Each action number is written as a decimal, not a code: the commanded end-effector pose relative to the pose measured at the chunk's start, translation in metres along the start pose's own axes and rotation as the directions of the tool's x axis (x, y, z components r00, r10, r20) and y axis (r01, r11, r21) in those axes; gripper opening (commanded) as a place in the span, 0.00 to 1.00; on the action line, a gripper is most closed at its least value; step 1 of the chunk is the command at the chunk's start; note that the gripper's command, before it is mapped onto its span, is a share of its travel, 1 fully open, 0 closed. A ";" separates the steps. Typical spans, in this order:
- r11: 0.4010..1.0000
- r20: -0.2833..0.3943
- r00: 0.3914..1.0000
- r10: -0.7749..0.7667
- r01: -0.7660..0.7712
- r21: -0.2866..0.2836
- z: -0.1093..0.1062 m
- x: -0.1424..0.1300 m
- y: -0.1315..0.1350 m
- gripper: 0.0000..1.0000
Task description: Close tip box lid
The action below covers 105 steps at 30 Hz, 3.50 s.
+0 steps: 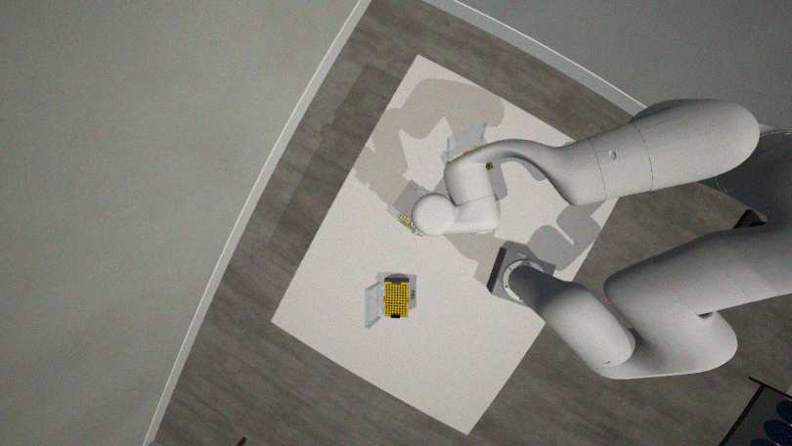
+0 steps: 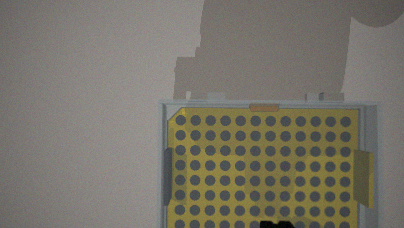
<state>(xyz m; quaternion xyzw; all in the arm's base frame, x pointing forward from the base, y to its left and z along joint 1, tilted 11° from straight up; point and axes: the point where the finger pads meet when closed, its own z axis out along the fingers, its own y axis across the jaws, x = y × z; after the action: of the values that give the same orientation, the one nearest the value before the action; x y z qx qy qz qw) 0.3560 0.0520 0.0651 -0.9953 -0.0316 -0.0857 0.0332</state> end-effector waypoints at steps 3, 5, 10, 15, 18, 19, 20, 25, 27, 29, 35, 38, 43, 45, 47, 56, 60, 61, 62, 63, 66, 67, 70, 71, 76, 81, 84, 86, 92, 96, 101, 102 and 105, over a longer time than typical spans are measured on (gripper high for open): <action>1.000 -0.002 1.000 0.000 0.000 0.000 0.000 0.001 0.000 0.00; 1.000 -0.002 1.000 0.000 0.000 0.000 0.000 0.001 0.000 0.00; 1.000 -0.002 1.000 0.000 0.000 0.000 0.001 0.001 0.000 0.00; 1.000 -0.002 1.000 0.000 0.000 0.000 0.003 0.001 0.000 0.00; 1.000 -0.002 1.000 0.000 0.000 0.000 0.003 0.001 0.000 0.00; 1.000 -0.002 1.000 0.000 0.000 0.000 0.004 0.001 0.000 0.00; 1.000 -0.002 1.000 0.000 0.000 0.000 0.004 0.001 0.000 0.00; 1.000 -0.002 1.000 0.000 0.000 0.000 0.006 0.001 0.000 0.00; 1.000 -0.002 1.000 0.000 0.000 0.000 0.006 0.001 0.000 0.00; 1.000 -0.002 1.000 0.000 0.000 0.000 0.007 0.001 0.000 0.00; 1.000 -0.002 1.000 0.000 0.000 0.000 0.009 0.001 0.000 0.00; 1.000 -0.002 1.000 0.000 0.000 0.000 0.010 0.001 0.000 0.00; 1.000 -0.002 1.000 0.000 0.000 0.000 0.010 0.001 0.000 0.00; 1.000 -0.002 1.000 0.000 0.000 0.000 0.009 0.001 0.000 0.00; 1.000 -0.002 1.000 0.000 0.000 0.000 0.009 0.001 0.000 0.00; 1.000 -0.002 1.000 0.000 0.000 0.000 0.009 0.001 0.000 0.00; 1.000 -0.002 1.000 0.000 0.000 0.000 0.009 0.001 0.000 0.00; 1.000 -0.002 1.000 0.000 0.000 0.000 0.009 0.001 0.000 0.00; 1.000 -0.002 1.000 0.000 0.000 0.000 0.009 0.001 0.000 0.00; 1.000 -0.002 1.000 0.000 0.000 0.000 0.009 0.001 0.000 0.00; 1.000 -0.002 1.000 0.000 0.000 0.000 0.009 0.001 0.000 0.00; 1.000 -0.002 1.000 0.000 0.000 0.000 0.009 0.001 0.000 0.00; 1.000 -0.002 1.000 0.000 0.000 0.000 0.009 0.001 0.000 0.00; 1.000 -0.002 1.000 0.000 0.000 0.000 0.009 0.001 0.000 0.00; 1.000 -0.002 1.000 0.000 0.000 0.000 0.006 0.001 0.000 0.00; 1.000 -0.002 1.000 0.000 0.000 0.000 -0.003 0.001 0.000 0.00; 1.000 -0.002 1.000 0.000 0.000 0.000 -0.004 0.001 0.000 0.00; 1.000 -0.002 1.000 0.000 0.000 0.000 -0.008 0.001 0.000 0.00; 1.000 -0.002 1.000 0.000 0.000 0.000 -0.018 0.001 0.000 0.00; 1.000 -0.002 1.000 0.000 0.000 0.000 -0.024 0.001 0.000 0.00; 1.000 -0.002 1.000 0.000 0.000 0.000 -0.029 0.001 0.000 0.00; 1.000 -0.002 1.000 0.000 0.000 0.000 -0.031 0.001 0.000 0.00; 1.000 -0.002 1.000 0.000 0.000 0.000 -0.036 0.001 0.000 0.00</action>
<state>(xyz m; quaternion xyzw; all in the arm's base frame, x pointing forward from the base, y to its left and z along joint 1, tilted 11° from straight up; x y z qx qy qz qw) 0.3514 0.0501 0.0938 -0.9953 -0.0316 -0.0857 0.0331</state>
